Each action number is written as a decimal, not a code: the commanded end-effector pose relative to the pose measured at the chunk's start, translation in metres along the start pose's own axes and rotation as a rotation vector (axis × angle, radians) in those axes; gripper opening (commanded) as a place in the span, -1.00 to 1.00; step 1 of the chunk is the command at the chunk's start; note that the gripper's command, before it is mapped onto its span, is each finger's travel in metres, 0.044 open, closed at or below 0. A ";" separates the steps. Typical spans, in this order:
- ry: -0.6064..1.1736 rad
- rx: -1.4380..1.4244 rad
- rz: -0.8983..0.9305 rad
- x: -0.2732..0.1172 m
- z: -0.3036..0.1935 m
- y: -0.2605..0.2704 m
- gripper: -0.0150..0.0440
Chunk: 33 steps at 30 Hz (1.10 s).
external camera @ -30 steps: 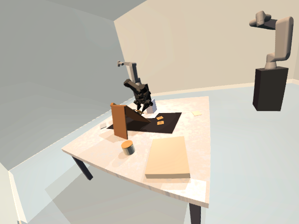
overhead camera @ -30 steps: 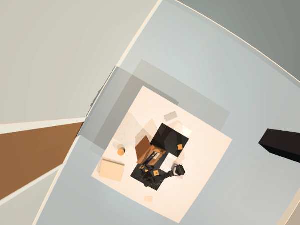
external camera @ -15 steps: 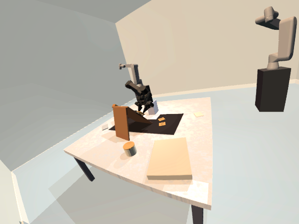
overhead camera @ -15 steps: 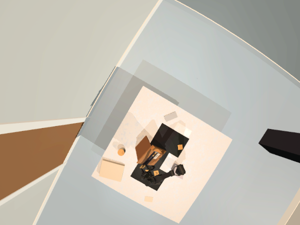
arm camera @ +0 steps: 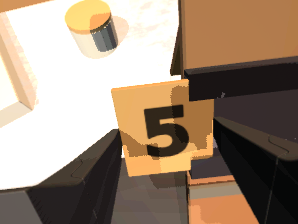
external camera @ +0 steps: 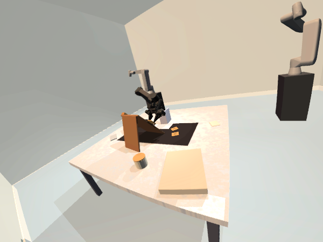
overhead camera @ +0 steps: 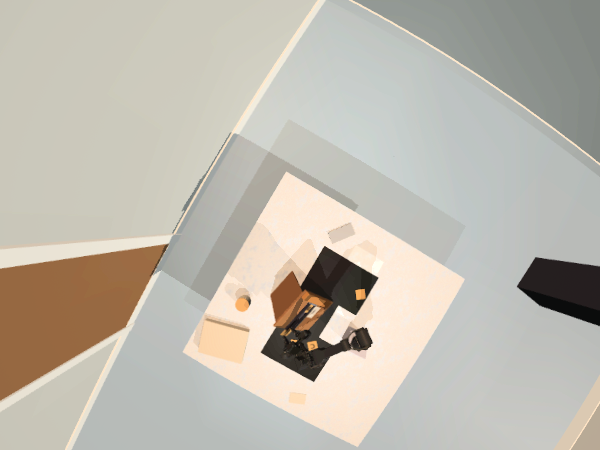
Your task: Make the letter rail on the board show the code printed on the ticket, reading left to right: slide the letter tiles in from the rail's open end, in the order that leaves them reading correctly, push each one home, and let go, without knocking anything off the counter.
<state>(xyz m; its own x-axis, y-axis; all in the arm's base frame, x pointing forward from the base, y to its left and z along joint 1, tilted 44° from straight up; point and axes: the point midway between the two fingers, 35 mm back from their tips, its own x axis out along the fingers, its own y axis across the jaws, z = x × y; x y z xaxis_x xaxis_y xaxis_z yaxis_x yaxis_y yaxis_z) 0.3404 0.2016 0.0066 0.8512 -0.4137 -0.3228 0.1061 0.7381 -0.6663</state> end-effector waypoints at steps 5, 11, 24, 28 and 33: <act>-0.003 0.005 0.006 -0.001 0.002 -0.005 -0.49; -0.002 0.005 0.006 -0.001 0.002 -0.008 -0.49; -0.002 0.005 0.005 -0.001 0.002 -0.015 -0.49; -0.002 0.004 0.005 -0.001 0.001 -0.017 -0.49; -0.002 0.004 0.005 -0.001 0.001 -0.019 -0.49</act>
<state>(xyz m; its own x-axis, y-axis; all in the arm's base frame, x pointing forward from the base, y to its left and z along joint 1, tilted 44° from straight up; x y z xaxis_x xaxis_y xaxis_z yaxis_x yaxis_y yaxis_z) 0.3386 0.1892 0.0173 0.8510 -0.4142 -0.3228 0.1058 0.7374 -0.6671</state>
